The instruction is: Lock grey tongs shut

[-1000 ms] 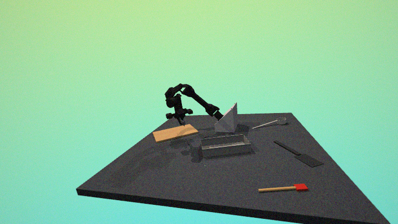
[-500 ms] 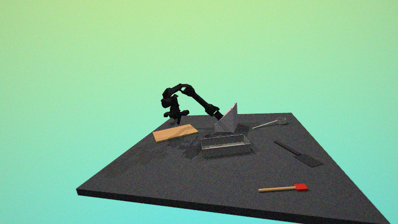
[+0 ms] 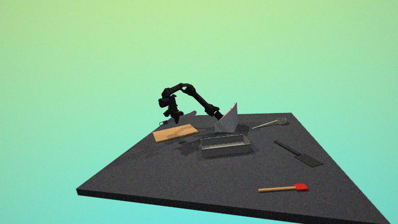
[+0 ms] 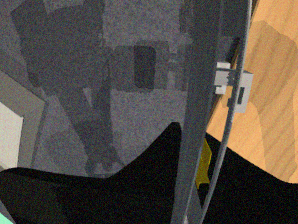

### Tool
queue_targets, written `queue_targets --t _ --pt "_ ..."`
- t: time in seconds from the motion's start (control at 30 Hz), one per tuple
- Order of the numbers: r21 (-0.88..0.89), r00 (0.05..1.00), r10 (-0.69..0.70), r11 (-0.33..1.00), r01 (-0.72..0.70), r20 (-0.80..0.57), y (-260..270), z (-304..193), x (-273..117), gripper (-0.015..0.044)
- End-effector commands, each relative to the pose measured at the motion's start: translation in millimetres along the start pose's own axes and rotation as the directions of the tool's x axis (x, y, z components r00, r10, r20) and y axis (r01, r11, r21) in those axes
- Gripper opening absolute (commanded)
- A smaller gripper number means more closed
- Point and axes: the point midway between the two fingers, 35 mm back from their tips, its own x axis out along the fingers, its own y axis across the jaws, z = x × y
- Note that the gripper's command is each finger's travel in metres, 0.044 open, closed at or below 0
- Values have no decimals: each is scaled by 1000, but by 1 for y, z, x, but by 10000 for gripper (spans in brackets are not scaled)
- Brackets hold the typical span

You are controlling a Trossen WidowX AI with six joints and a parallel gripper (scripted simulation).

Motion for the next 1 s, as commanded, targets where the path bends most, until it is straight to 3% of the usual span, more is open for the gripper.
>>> queue_targets --t 0.0,0.43,0.7,0.97 --pt "205 1000 13 979 -13 1 -12 -3 -1 -150" --pt "700 1000 28 714 -24 6 -44 -13 -2 -150" --pt "901 999 33 432 -27 15 -62 -20 -3 -150" --pt "994 999 36 104 -27 23 -79 -28 -5 -150"
